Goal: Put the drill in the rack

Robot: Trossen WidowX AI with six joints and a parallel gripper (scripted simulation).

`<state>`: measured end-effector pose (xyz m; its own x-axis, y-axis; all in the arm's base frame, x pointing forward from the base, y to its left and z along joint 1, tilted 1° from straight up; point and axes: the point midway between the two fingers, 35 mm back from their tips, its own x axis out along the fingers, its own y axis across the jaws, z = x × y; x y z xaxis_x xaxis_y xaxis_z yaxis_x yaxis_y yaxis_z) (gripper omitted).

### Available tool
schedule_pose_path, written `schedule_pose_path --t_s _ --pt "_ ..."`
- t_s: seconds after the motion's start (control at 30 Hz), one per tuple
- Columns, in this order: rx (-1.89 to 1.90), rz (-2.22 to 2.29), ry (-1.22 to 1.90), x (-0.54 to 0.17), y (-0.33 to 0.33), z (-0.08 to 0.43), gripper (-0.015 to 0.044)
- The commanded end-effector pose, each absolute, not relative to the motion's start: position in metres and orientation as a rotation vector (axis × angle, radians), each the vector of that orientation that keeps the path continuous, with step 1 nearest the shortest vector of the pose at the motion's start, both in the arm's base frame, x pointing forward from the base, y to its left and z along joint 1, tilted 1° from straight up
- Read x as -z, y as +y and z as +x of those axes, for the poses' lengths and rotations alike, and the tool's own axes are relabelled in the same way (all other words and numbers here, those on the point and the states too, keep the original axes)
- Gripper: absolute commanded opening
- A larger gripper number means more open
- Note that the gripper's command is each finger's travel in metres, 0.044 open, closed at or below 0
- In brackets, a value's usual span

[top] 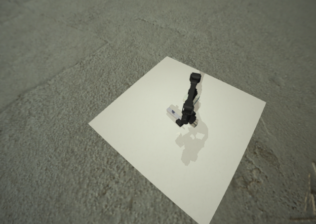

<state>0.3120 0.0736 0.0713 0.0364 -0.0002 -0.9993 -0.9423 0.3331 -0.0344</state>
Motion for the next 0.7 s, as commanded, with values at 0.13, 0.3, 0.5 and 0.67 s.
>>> schedule_pose_path --t_s 0.13,0.3,0.5,0.67 --pt "-0.964 -1.0 1.305 -0.068 0.076 0.312 0.044" --pt "-0.964 -1.0 1.305 -0.068 0.075 0.312 0.044" --pt "-0.964 -1.001 1.305 -0.061 0.074 0.313 0.044" --pt "-0.963 -1.001 1.306 -0.053 0.072 0.313 0.044"
